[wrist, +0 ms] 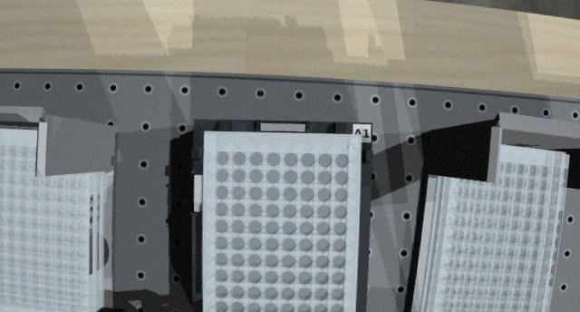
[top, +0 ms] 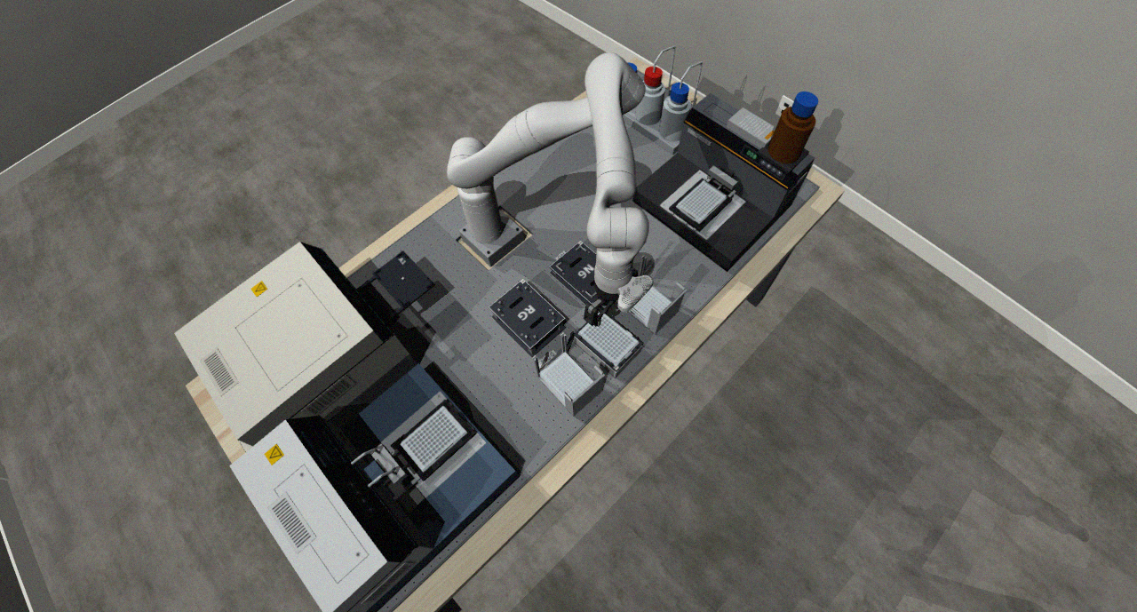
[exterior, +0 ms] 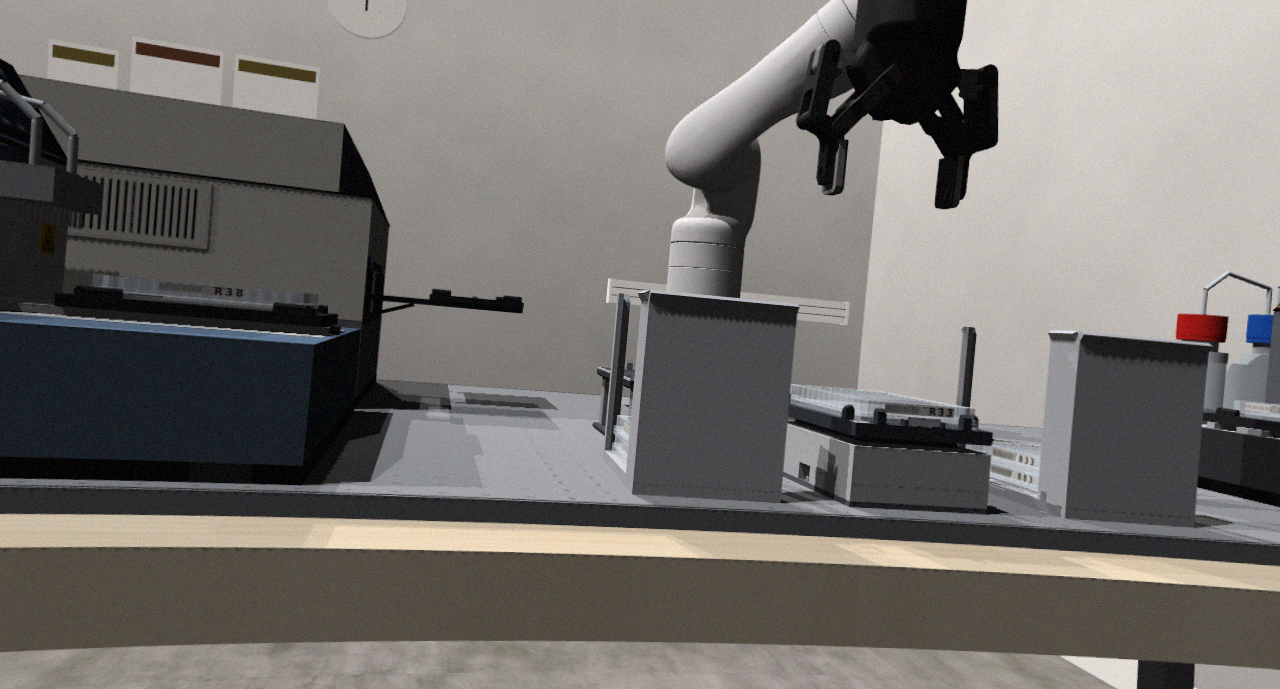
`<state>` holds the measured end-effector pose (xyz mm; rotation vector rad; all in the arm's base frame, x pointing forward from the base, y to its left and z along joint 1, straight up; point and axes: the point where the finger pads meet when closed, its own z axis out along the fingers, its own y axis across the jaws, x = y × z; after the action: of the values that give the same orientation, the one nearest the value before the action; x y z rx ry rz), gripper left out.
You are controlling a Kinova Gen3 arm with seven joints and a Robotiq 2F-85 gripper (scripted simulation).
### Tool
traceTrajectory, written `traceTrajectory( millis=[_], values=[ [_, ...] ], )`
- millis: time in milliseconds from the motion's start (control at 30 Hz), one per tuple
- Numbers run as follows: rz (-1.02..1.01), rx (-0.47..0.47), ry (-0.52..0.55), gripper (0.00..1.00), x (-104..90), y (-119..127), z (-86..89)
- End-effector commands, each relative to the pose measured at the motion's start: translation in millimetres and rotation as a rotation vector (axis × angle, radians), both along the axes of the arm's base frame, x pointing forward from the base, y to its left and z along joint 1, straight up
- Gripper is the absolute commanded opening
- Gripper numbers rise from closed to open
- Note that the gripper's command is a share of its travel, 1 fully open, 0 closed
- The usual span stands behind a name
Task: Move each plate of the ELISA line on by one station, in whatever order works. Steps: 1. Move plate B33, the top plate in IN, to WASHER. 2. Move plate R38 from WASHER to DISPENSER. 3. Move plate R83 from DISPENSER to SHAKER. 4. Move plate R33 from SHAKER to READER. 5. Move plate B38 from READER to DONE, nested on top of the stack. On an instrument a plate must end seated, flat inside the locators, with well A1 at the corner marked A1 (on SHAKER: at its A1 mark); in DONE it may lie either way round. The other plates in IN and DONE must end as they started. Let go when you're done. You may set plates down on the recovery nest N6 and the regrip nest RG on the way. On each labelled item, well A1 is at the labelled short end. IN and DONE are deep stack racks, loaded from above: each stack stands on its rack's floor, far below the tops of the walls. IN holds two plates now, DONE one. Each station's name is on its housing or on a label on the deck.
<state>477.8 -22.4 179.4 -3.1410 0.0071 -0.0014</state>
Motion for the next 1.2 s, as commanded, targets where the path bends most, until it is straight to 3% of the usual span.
traceTrajectory(
  millis=[0, 333, 1167],
  values=[
    [0.0, 0.0, -0.001, 1.0, 3.7, 0, 0.9],
    [0.0, 0.0, -0.001, 1.0, 3.7, 0, 0.9],
    [0.0, 0.0, -0.001, 1.0, 3.8, 0, -27.1]
  ],
)
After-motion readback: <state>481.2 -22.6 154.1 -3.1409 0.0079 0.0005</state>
